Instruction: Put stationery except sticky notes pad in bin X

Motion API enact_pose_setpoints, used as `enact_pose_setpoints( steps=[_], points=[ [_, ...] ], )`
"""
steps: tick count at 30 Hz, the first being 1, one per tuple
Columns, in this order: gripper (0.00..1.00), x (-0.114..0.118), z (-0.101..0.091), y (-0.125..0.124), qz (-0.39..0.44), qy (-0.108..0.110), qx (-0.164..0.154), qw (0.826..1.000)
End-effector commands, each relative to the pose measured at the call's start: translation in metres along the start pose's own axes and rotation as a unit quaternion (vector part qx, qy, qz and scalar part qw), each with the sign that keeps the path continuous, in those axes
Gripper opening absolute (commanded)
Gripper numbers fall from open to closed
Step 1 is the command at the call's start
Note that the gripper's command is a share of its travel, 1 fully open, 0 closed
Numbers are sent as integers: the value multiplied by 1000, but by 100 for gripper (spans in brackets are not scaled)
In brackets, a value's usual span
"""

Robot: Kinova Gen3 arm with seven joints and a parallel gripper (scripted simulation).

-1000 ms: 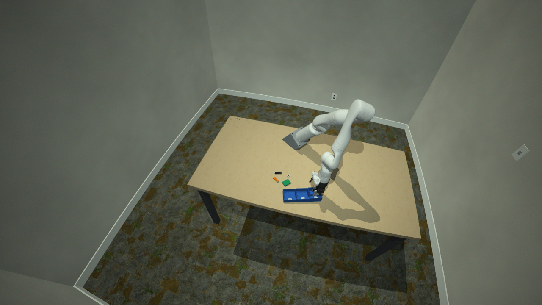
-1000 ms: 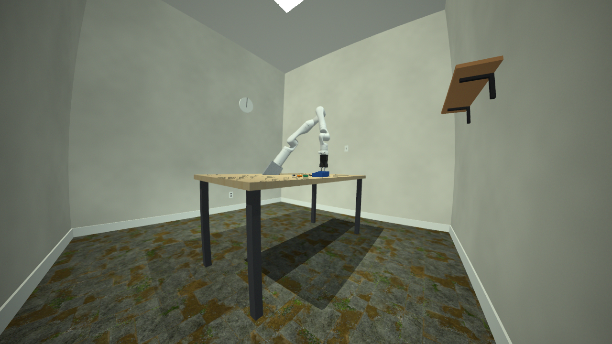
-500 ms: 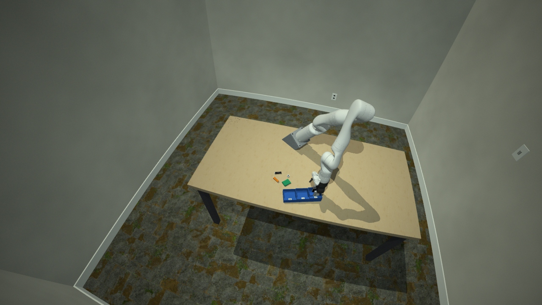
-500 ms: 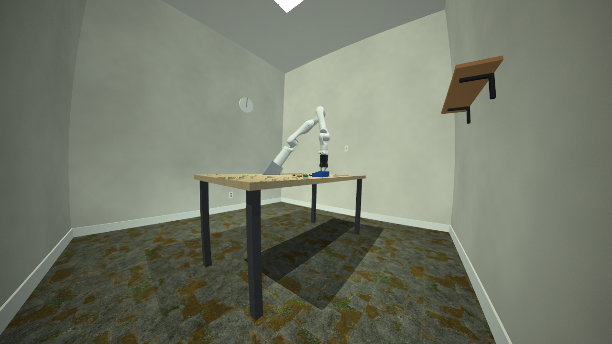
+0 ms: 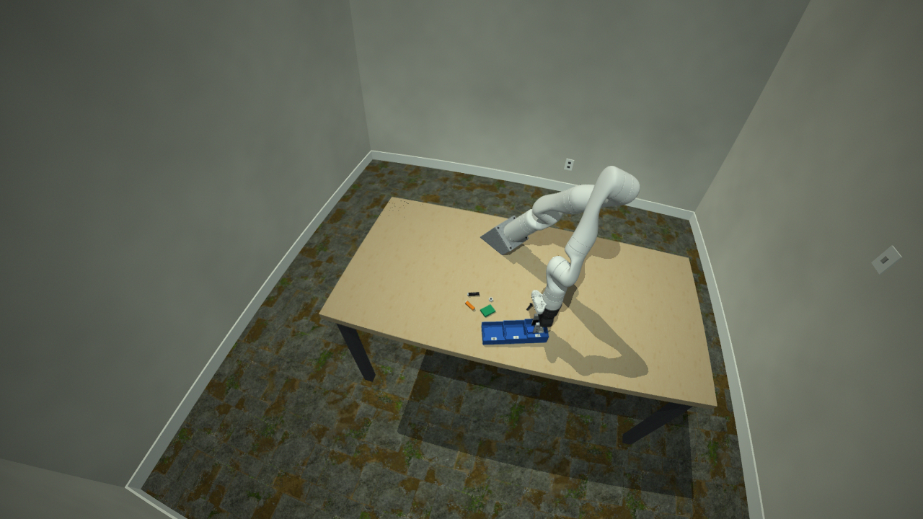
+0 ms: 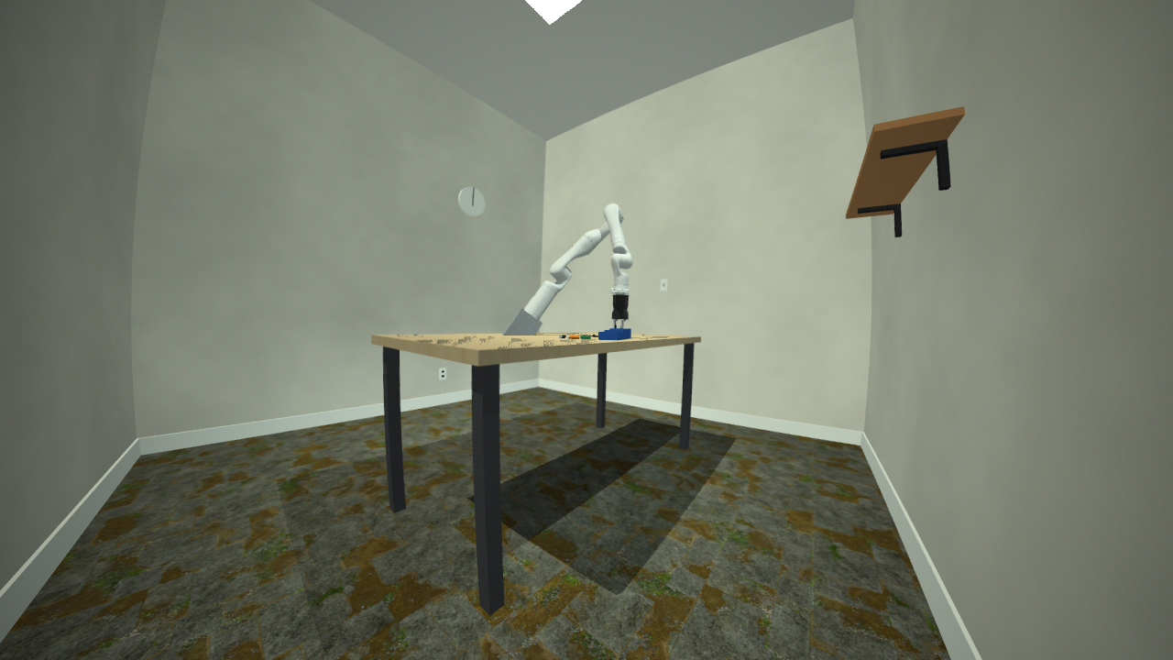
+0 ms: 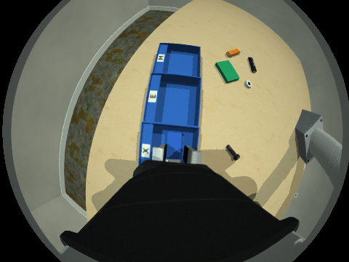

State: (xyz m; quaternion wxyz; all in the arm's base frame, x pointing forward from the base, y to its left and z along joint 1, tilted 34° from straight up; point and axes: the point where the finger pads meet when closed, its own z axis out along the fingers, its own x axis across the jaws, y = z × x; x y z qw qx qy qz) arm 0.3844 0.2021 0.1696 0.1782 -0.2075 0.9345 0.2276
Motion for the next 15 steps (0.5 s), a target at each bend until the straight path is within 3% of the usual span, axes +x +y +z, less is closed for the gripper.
enact_pose_setpoints(
  steps=[1,13,15],
  points=[
    [62,-3,-6,0,-1,-4,1,1000],
    [62,-3,-19,0,-1,-4,1,1000],
    [62,-2,-29,0,-1,-4,1,1000]
  ],
)
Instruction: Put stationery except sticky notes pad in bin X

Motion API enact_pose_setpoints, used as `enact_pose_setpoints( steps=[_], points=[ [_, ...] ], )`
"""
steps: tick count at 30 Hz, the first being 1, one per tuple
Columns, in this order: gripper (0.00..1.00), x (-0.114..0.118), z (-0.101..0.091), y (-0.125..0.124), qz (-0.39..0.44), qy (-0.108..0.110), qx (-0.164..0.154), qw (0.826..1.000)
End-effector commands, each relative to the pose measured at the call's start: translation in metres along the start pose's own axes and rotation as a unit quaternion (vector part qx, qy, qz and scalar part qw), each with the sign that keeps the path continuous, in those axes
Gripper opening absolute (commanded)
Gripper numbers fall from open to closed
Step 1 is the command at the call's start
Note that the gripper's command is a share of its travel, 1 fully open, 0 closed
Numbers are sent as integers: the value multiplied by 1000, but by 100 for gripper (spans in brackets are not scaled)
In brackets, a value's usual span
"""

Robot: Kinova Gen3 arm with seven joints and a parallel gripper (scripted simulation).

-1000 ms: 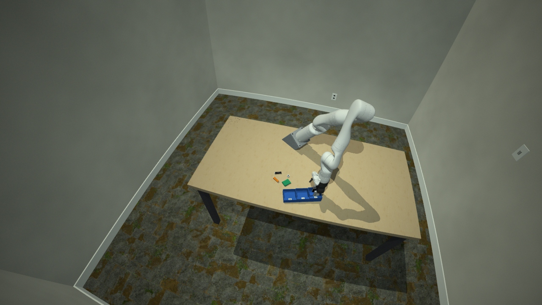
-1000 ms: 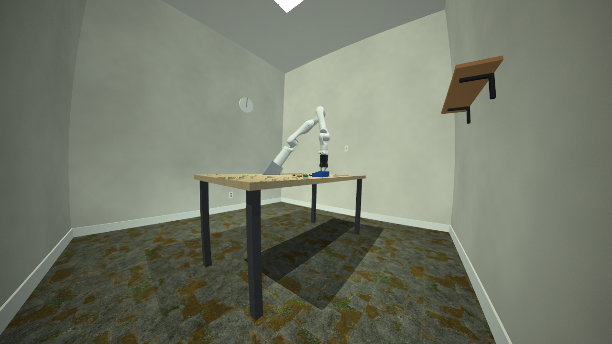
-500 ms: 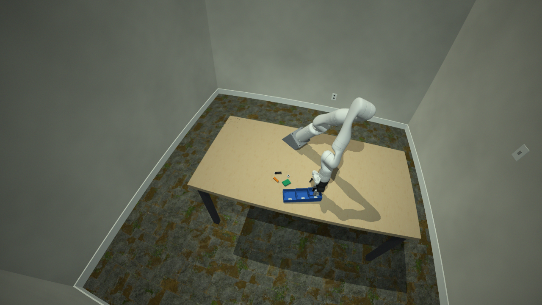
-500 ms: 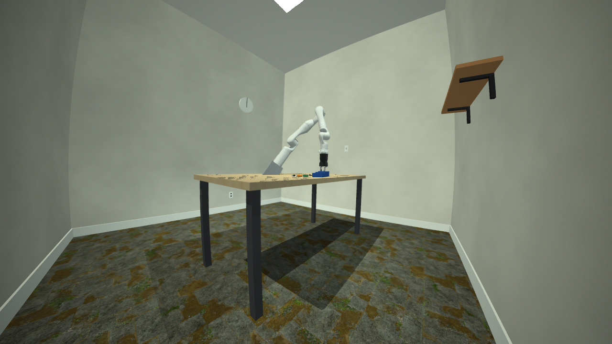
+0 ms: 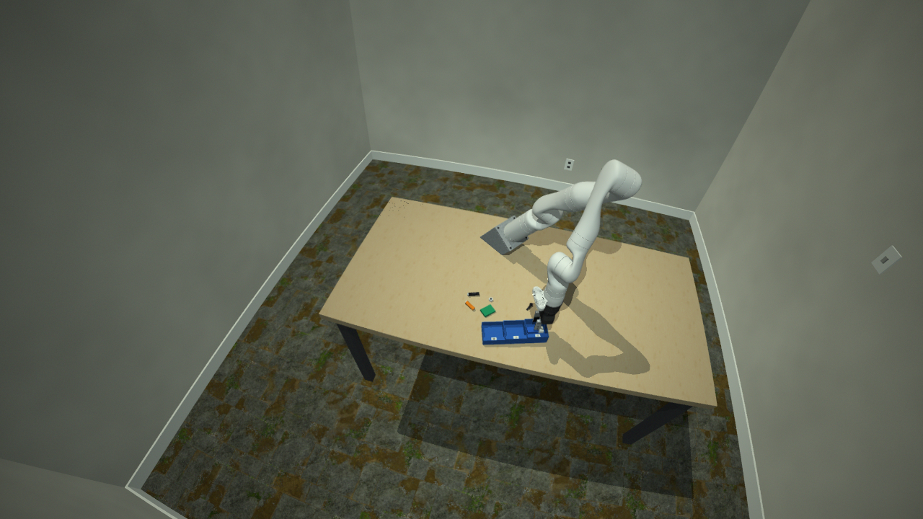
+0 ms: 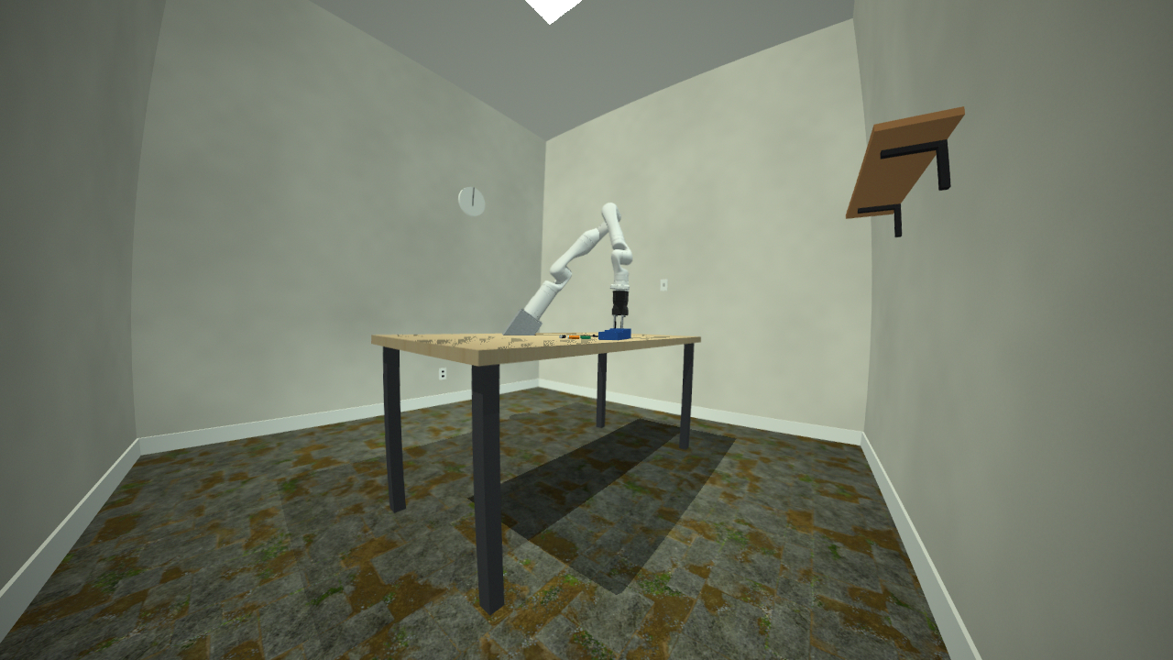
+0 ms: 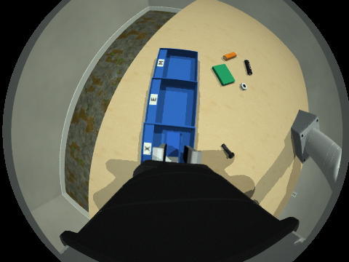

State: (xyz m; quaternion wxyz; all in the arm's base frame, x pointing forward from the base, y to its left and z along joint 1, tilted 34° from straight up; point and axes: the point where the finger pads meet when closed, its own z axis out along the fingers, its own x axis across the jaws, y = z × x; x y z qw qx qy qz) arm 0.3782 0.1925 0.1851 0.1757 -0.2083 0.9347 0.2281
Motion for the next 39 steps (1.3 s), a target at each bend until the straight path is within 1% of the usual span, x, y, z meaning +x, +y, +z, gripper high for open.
enact_pose_setpoints(
  steps=[1,3,16,17,29,31,39],
  points=[
    [62,-4,-15,0,-1,-6,2,1000],
    [62,-4,-23,0,-1,-6,2,1000],
    [62,-5,-23,0,-1,-6,2,1000],
    [100,-4,-27,0,-1,-6,2,1000],
    [100,-4,-75,0,-1,-6,2,1000],
    [100,-4,-75,0,-1,-6,2,1000],
    [100,-4,-107,0,-1,-6,2,1000]
  ],
)
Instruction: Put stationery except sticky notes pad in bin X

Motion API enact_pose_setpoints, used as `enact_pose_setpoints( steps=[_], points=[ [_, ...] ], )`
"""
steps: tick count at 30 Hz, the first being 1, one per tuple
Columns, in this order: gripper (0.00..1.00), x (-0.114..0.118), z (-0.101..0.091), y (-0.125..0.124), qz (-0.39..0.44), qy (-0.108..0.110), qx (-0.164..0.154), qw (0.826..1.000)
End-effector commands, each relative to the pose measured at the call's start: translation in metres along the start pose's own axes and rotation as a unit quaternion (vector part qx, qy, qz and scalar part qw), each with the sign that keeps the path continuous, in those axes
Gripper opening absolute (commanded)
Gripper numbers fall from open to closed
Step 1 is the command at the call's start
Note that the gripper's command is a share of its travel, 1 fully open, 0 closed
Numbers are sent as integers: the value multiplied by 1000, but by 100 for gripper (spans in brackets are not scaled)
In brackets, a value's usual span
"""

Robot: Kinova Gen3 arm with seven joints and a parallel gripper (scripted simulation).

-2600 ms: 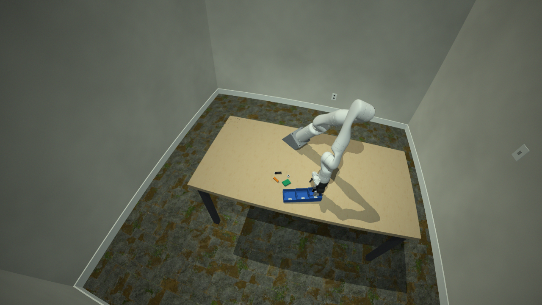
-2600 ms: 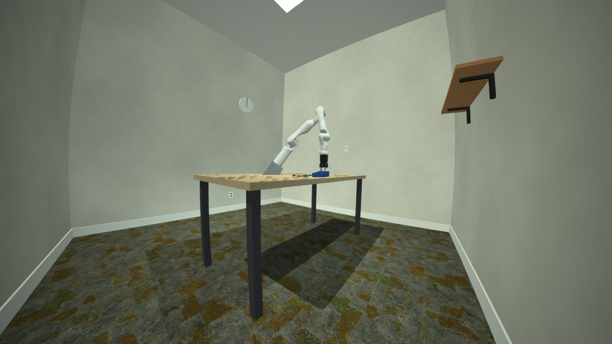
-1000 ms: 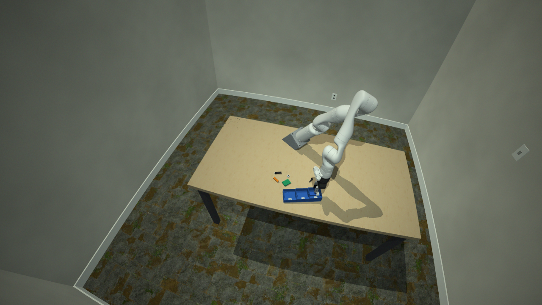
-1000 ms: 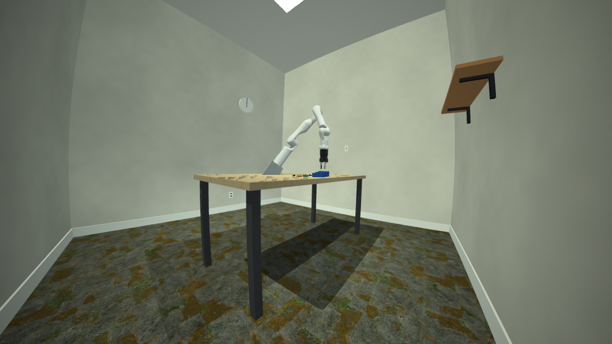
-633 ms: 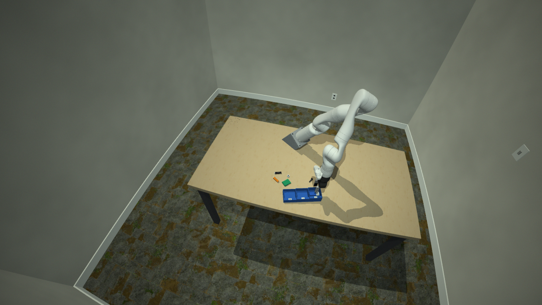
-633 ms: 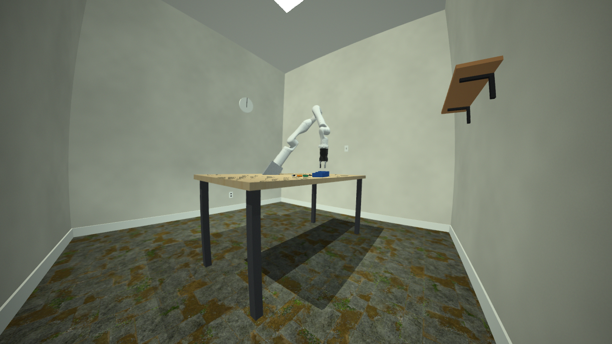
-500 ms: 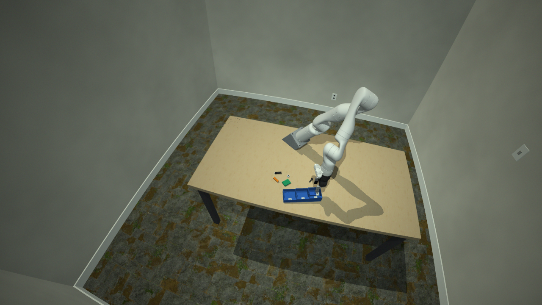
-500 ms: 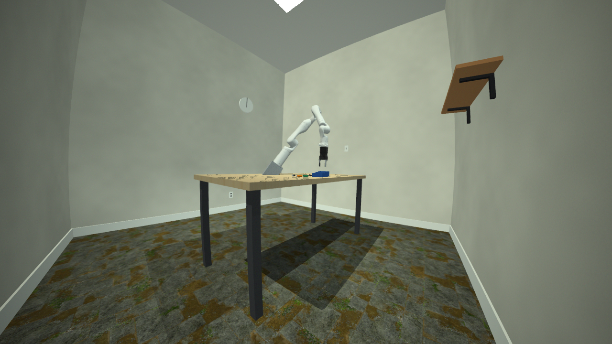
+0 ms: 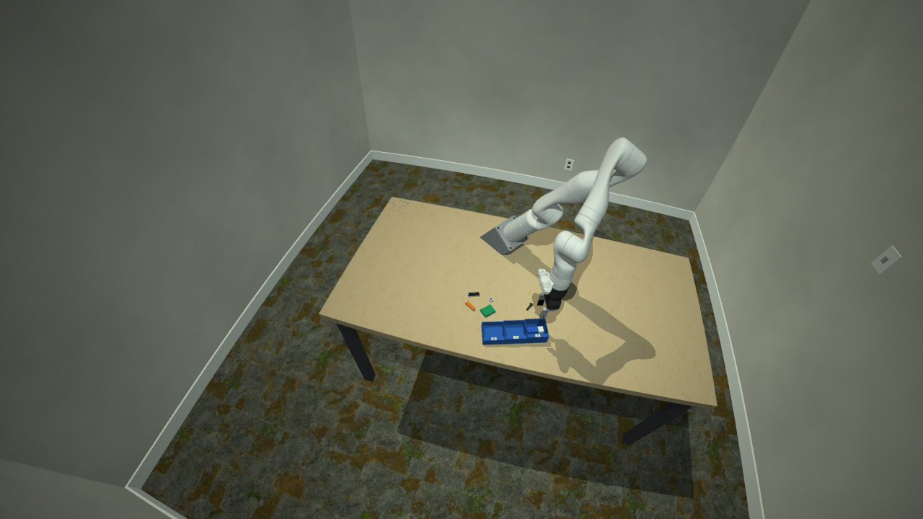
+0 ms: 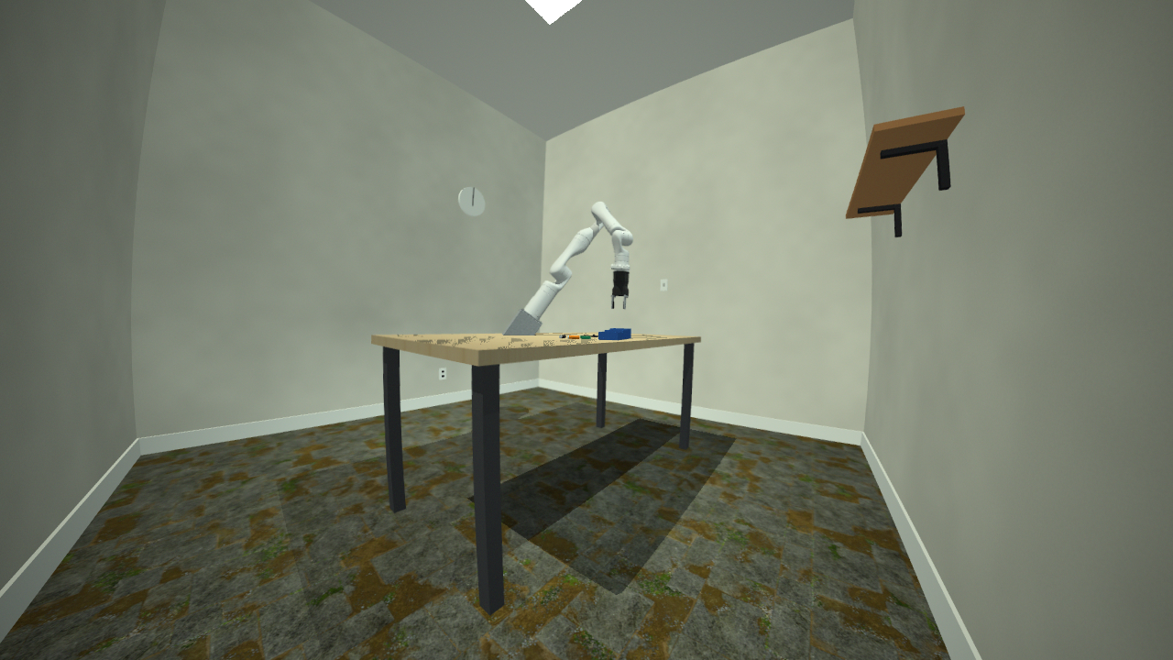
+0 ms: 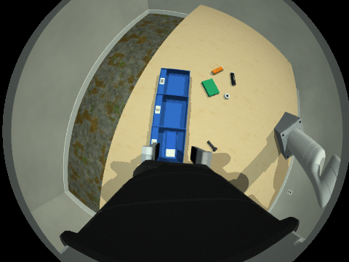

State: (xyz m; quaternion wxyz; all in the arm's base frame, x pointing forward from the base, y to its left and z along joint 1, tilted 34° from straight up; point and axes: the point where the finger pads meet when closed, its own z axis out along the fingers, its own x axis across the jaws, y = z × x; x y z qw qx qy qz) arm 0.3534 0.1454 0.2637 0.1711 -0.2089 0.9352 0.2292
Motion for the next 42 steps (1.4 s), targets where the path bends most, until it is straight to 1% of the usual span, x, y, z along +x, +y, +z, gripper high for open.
enact_pose_setpoints(
  steps=[1,7,9,15,42],
  points=[
    [100,-6,-16,-1,-2,-11,4,1000],
    [100,-5,-40,-1,-2,-11,4,1000],
    [100,-5,-40,-1,-2,-11,4,1000],
    [100,-5,-63,-1,-2,-11,4,1000],
    [100,-5,-62,-1,-2,-11,4,1000]
  ],
)
